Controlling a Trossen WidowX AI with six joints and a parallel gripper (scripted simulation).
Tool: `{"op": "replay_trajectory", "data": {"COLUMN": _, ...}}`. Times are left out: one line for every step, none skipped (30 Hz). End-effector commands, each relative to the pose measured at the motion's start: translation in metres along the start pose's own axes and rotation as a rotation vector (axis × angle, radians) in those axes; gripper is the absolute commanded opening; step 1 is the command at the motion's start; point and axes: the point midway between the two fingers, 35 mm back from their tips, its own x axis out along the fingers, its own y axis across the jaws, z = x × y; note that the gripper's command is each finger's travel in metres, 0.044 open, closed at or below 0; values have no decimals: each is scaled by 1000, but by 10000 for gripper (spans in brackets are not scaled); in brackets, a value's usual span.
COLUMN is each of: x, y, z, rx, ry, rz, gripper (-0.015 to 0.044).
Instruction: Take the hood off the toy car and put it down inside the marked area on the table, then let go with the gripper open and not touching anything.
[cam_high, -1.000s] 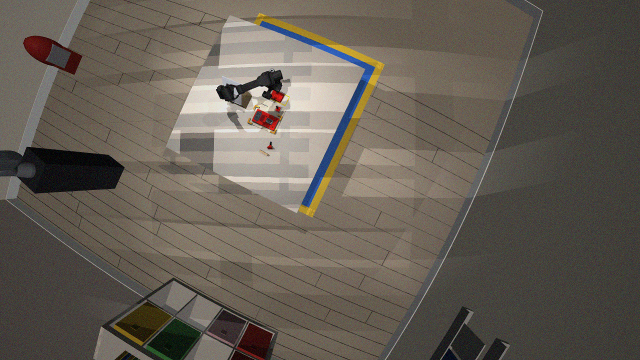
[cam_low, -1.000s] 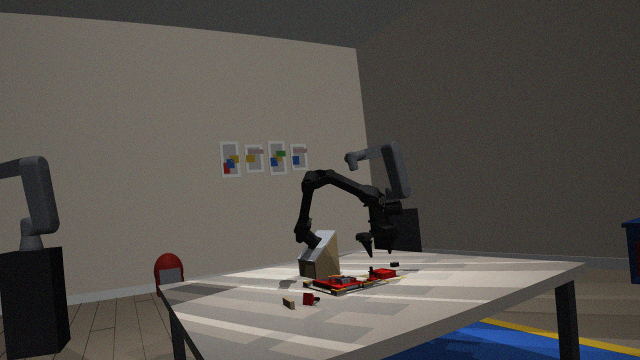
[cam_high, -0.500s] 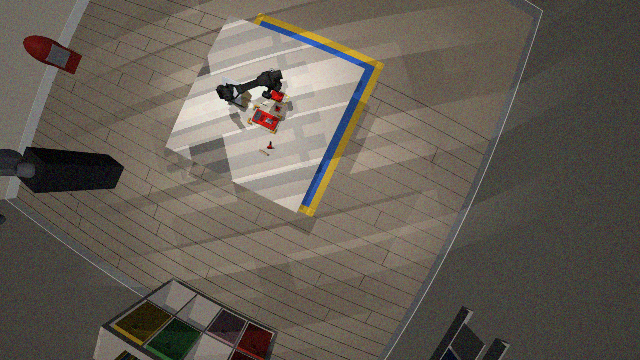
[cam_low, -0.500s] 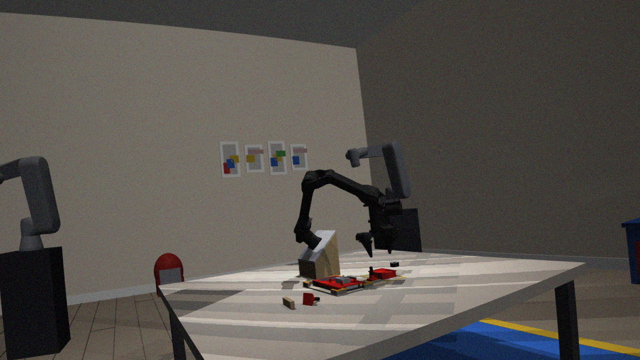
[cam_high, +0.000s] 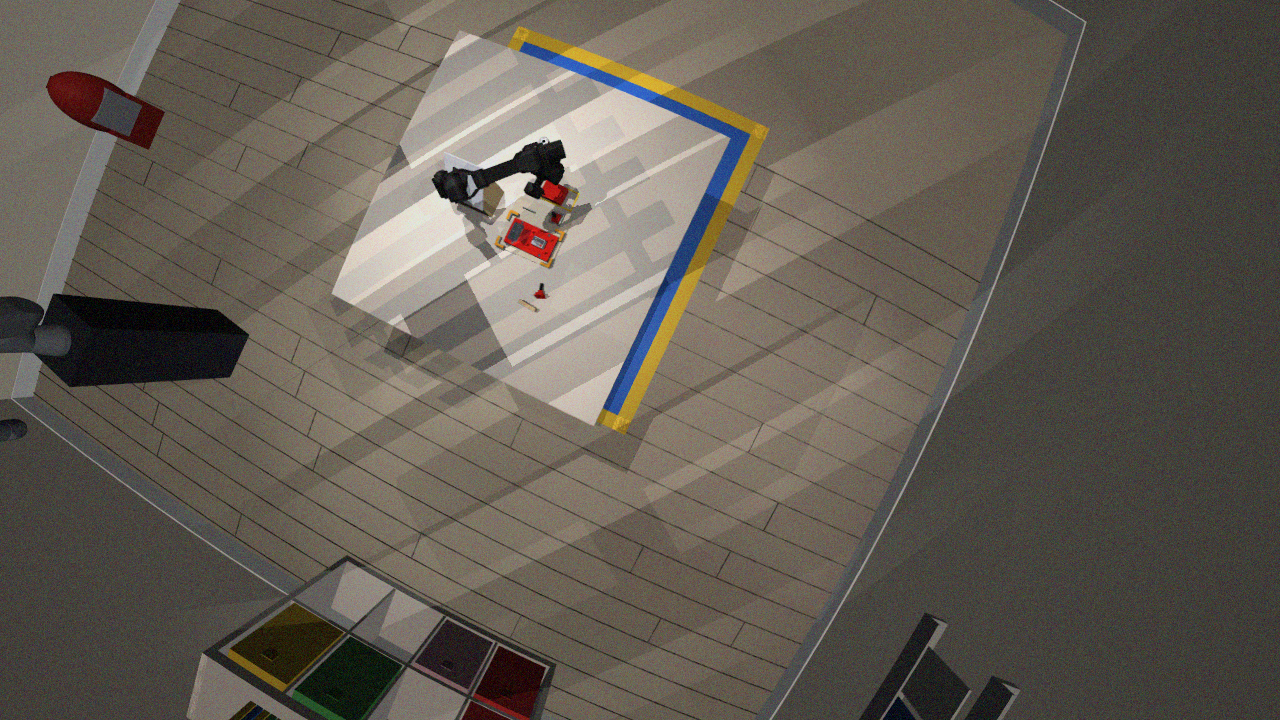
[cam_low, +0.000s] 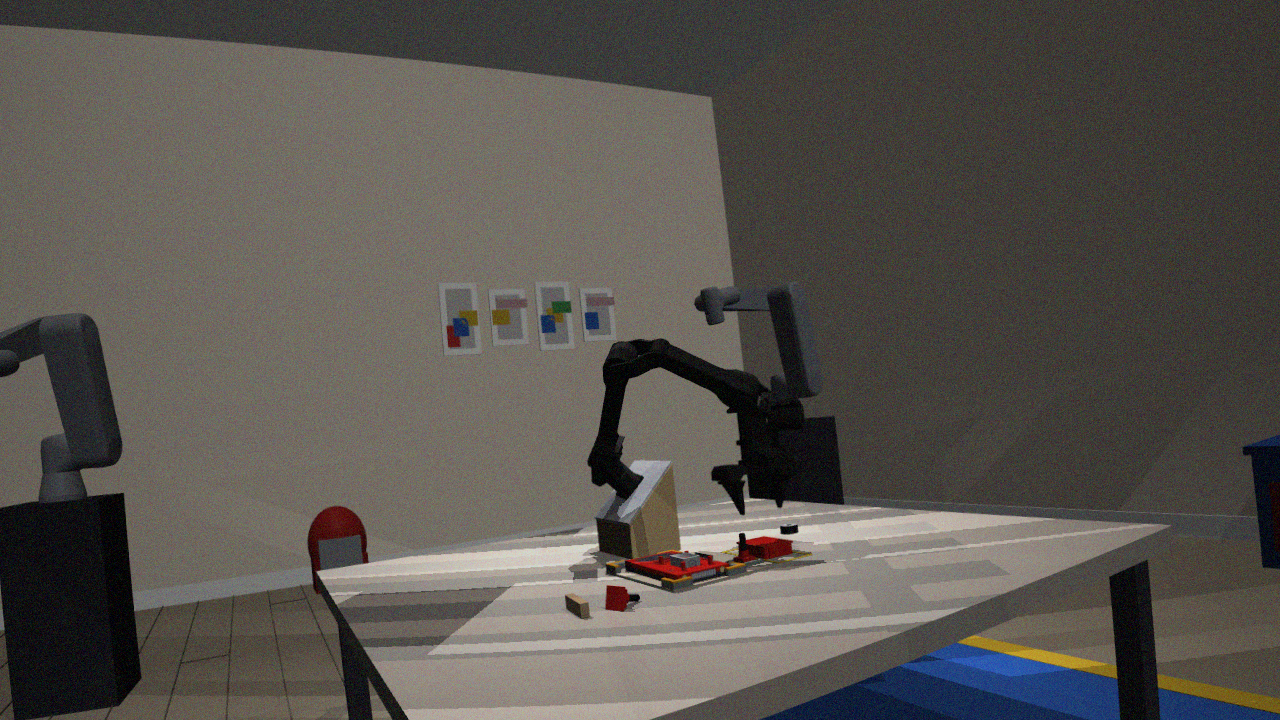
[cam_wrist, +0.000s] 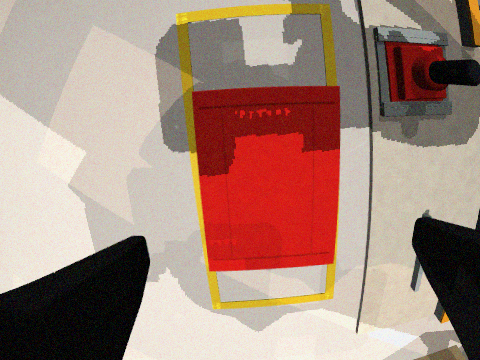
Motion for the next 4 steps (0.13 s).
{"op": "replay_trajectory", "data": {"x": 0, "y": 0, "z": 0, "rx": 4, "ry": 3, "rz": 3, "gripper": 440}}
{"op": "replay_trajectory", "data": {"x": 0, "y": 0, "z": 0, "rx": 4, "ry": 3, "rz": 3, "gripper": 440}}
{"op": "replay_trajectory", "data": {"x": 0, "y": 0, "z": 0, "rx": 4, "ry": 3, "rz": 3, "gripper": 440}}
{"op": "replay_trajectory", "data": {"x": 0, "y": 0, "z": 0, "rx": 4, "ry": 3, "rz": 3, "gripper": 440}}
